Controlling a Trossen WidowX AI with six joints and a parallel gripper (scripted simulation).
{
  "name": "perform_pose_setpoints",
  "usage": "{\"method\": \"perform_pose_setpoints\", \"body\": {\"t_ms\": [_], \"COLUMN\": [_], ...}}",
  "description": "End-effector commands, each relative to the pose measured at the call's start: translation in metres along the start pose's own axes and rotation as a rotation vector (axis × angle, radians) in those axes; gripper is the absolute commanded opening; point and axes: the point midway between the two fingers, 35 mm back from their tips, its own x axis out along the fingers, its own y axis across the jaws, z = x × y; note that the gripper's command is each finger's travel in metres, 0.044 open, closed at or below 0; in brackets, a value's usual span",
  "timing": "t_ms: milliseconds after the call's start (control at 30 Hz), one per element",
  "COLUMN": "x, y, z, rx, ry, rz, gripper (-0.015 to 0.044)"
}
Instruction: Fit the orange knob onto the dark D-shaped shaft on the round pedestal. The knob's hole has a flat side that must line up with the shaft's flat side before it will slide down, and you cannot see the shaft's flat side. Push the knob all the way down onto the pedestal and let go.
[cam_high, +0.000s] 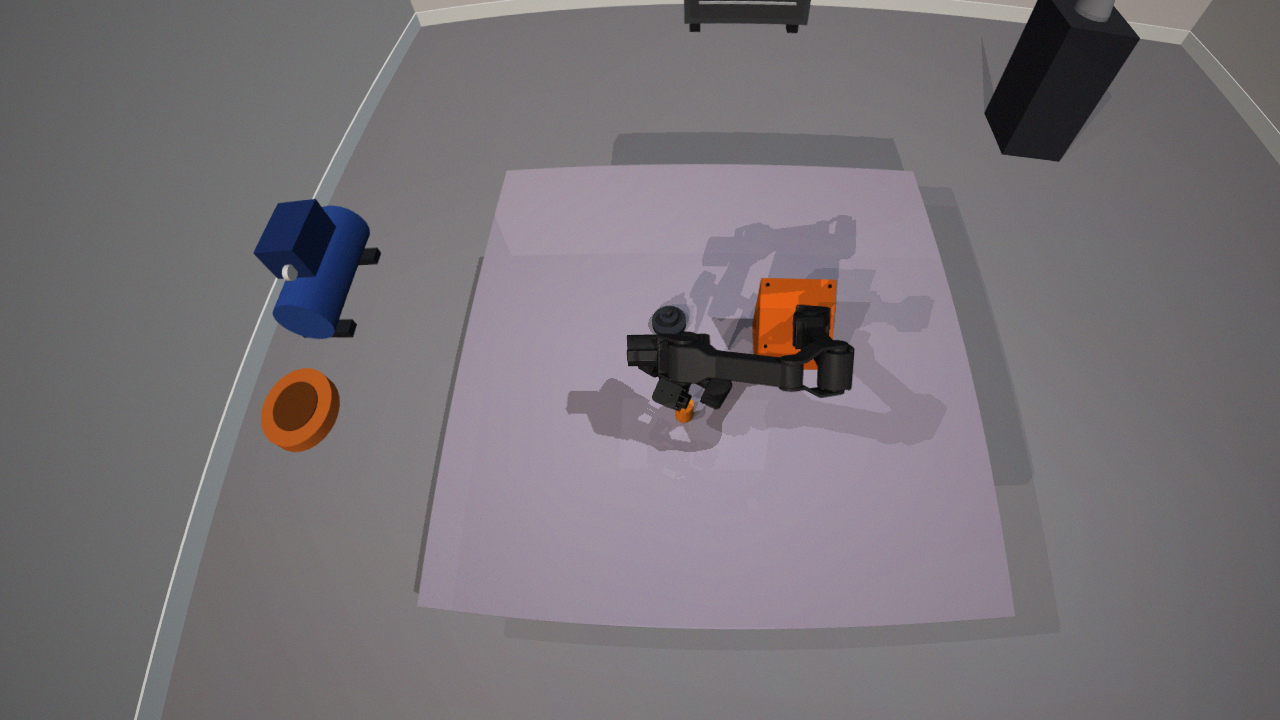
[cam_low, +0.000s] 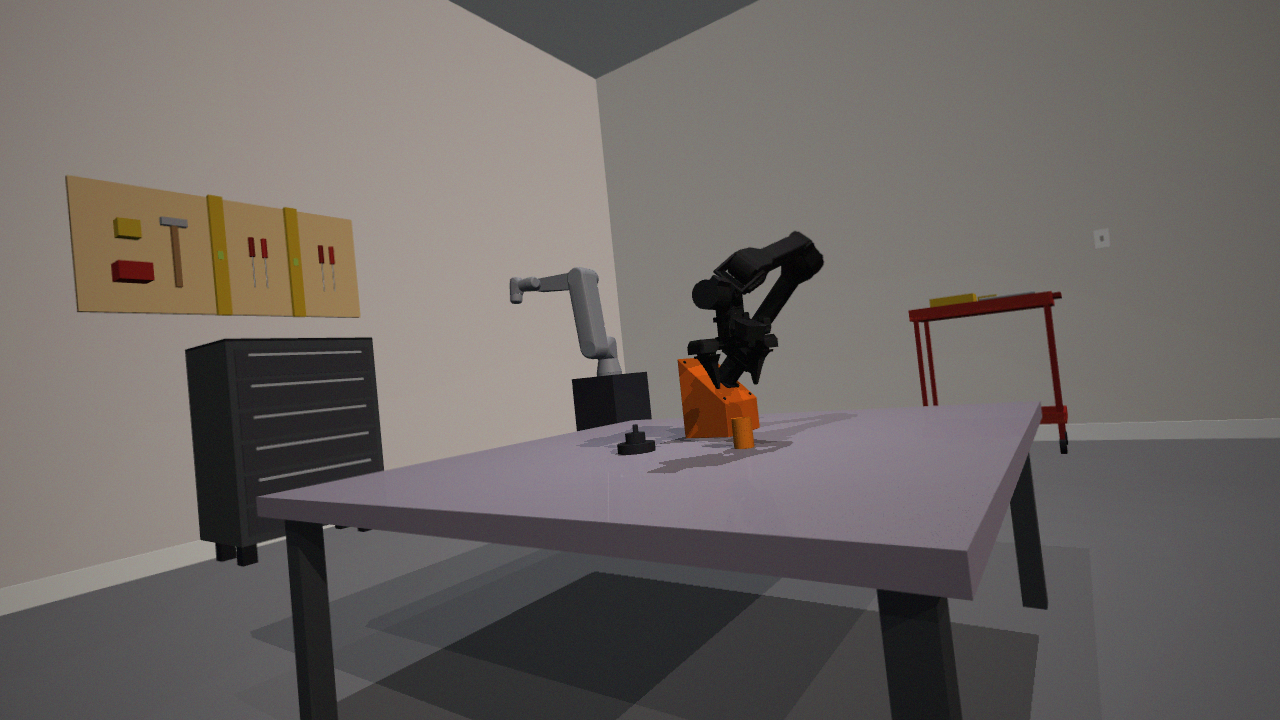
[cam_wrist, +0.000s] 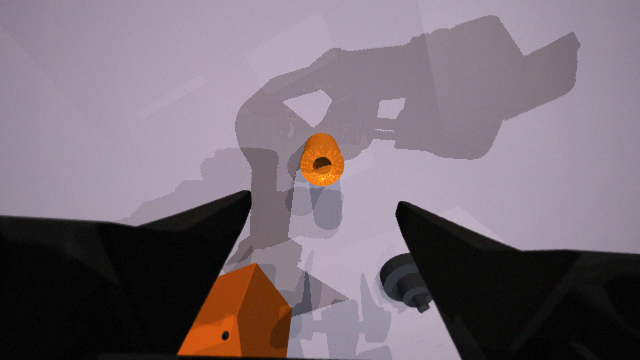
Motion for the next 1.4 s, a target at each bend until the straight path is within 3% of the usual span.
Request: {"method": "perform_pose_setpoints", "body": {"t_ms": [0, 400, 700, 833, 1367], "x": [-0.001, 0.000, 0.000, 0.031, 0.058], "y": [0.000, 0.000, 0.000, 0.000, 0.000], "z": [0.001, 0.001, 0.001, 0.001, 0.002], "rx": [0.009, 1.039, 1.055, 1.054, 1.054], "ry": [-0.011, -0.010, -0.010, -0.011, -0.011], "rz": [0.000, 0.005, 0.005, 0.006, 0.007], "gripper": [0.0440, 0.0440, 0.0440, 0.0440, 0.0440]}}
